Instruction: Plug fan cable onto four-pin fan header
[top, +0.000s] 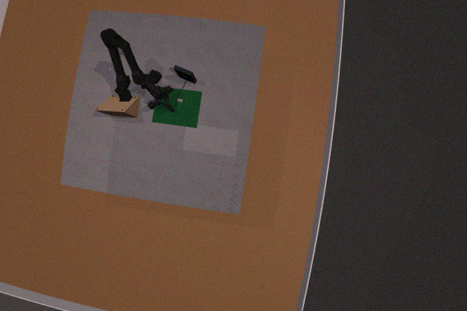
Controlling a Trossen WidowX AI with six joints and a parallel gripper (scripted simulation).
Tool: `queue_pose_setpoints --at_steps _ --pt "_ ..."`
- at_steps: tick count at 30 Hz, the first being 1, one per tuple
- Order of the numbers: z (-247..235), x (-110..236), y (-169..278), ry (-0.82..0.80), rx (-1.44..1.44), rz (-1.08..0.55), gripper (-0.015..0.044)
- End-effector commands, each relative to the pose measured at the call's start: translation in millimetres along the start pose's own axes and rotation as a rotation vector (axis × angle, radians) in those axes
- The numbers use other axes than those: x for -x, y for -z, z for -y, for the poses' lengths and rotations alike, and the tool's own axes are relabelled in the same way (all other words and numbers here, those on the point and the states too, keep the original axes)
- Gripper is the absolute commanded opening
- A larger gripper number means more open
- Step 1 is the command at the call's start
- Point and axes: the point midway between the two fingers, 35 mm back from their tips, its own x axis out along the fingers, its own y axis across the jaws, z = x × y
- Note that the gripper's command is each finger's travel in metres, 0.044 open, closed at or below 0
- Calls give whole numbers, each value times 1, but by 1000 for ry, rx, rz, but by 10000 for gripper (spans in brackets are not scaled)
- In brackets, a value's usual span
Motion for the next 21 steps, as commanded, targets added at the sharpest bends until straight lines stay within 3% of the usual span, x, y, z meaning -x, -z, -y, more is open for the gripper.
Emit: queue_pose_setpoints --at_steps 1,21 --pt "2 -1 4 7 -1 1 0" --pt "1 -3 14 2 0 -1 0"
